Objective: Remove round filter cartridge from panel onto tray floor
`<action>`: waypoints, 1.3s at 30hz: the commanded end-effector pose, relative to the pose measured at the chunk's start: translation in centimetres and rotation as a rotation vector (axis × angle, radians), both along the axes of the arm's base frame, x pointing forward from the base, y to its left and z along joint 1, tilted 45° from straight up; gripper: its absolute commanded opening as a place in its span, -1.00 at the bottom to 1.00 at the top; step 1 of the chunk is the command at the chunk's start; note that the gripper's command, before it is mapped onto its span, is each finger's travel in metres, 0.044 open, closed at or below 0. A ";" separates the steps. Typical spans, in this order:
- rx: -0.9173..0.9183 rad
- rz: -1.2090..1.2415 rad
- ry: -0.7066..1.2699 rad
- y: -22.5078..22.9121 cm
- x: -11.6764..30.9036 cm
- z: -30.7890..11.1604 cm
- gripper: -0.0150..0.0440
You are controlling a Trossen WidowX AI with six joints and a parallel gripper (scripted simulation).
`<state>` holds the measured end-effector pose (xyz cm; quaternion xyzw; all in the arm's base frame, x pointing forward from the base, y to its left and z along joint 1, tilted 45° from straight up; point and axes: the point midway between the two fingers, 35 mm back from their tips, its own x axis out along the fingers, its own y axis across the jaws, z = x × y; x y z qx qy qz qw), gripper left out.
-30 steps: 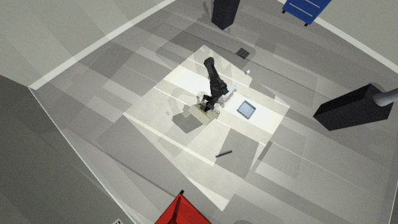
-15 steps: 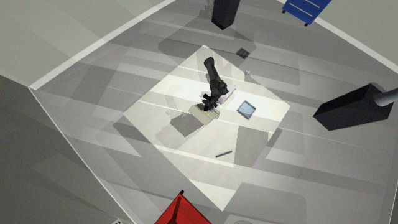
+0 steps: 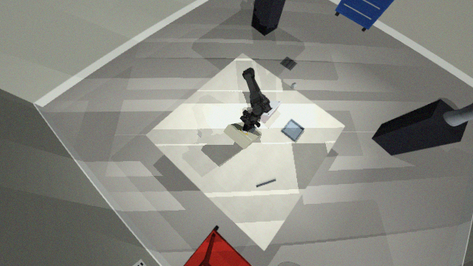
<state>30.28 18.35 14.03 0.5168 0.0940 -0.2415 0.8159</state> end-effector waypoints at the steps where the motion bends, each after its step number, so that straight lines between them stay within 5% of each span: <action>1: -0.003 0.025 0.016 1.1 -1.8 0.4 -0.49; 16: -0.043 0.045 0.014 1.8 -5.4 2.3 -0.49; 39: -0.043 0.045 0.015 -3.3 -8.1 -2.5 -0.49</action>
